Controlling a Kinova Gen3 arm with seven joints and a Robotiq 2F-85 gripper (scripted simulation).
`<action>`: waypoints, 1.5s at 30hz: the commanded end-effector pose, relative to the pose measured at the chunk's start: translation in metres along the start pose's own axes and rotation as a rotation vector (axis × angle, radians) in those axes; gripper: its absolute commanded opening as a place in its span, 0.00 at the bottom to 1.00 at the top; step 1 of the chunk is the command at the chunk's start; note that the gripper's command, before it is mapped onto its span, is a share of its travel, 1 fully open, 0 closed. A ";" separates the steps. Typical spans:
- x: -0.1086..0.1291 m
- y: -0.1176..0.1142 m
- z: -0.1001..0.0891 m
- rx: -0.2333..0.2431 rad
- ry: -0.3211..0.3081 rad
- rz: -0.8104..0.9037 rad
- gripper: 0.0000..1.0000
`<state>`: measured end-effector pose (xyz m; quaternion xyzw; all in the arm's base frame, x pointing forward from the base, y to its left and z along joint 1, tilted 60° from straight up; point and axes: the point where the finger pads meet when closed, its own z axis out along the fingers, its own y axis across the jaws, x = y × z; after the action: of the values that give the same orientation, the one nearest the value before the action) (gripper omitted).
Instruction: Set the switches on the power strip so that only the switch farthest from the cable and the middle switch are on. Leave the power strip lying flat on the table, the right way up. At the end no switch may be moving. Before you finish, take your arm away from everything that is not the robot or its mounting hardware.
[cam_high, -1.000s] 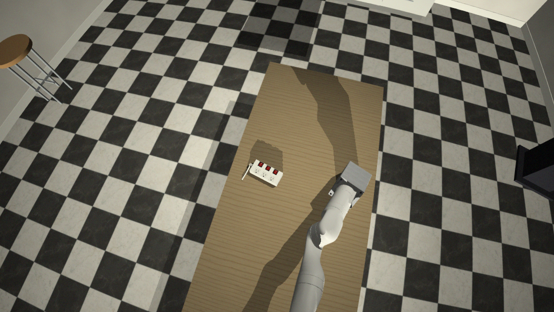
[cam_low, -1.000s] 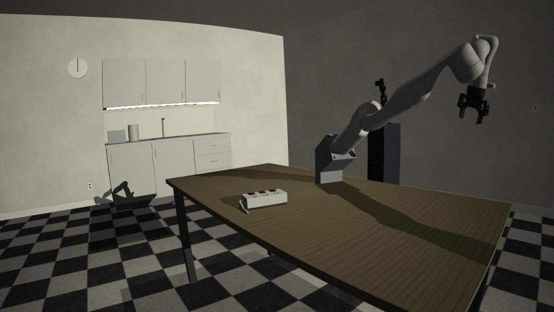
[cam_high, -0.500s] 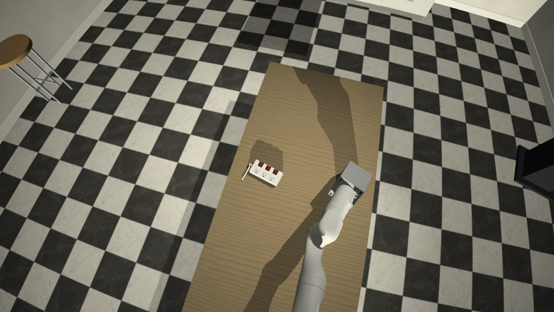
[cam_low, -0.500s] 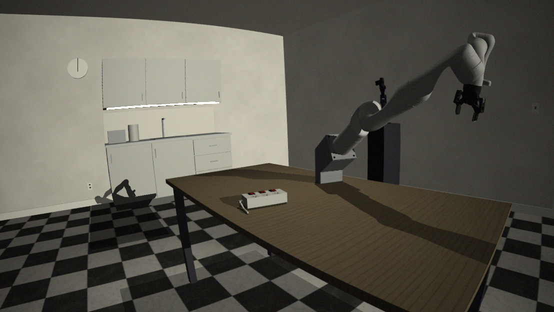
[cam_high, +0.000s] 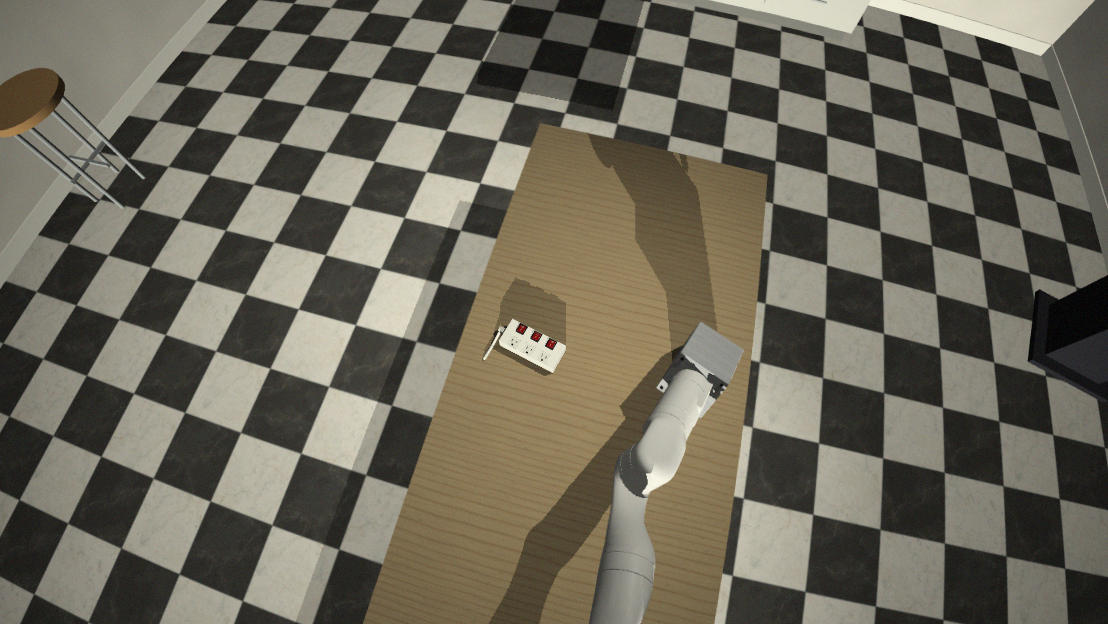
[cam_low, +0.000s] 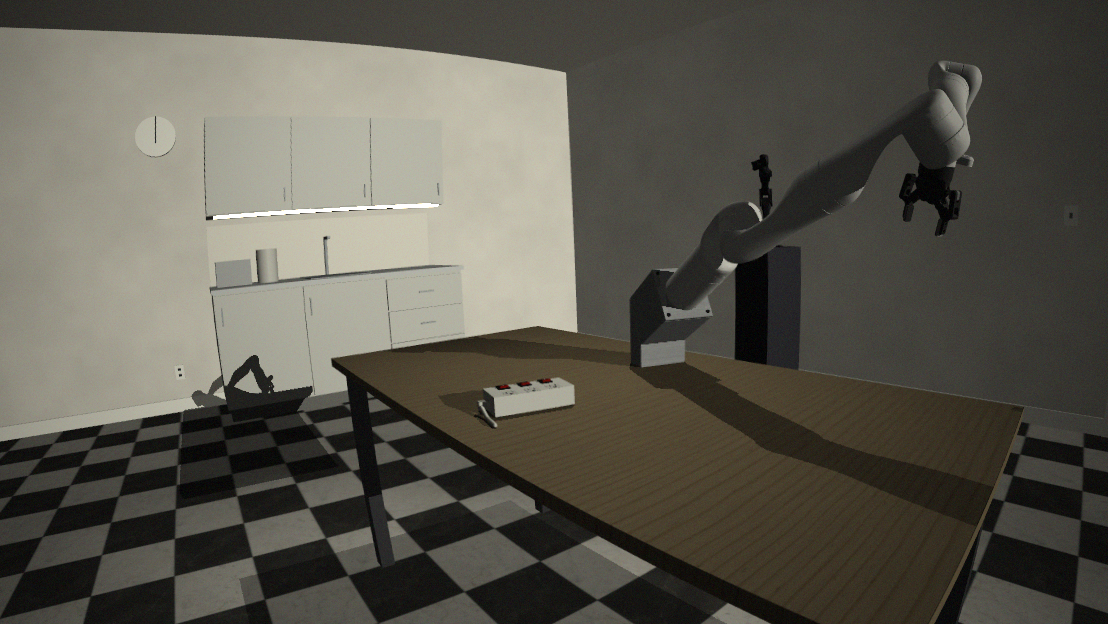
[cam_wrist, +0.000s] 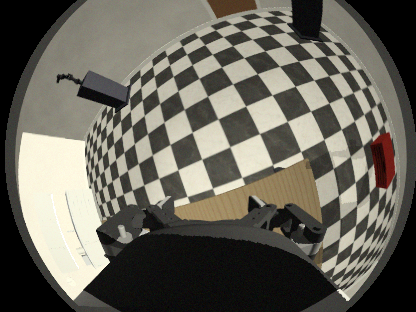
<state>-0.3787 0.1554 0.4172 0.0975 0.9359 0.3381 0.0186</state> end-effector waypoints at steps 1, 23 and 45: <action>0.001 -0.004 -0.001 0.001 0.003 -0.009 1.00; 0.004 -0.036 -0.007 0.038 0.014 -0.024 1.00; 0.003 -0.088 -0.018 0.093 0.024 -0.046 1.00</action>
<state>-0.3977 0.0816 0.3761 0.0769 0.9523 0.2951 0.0100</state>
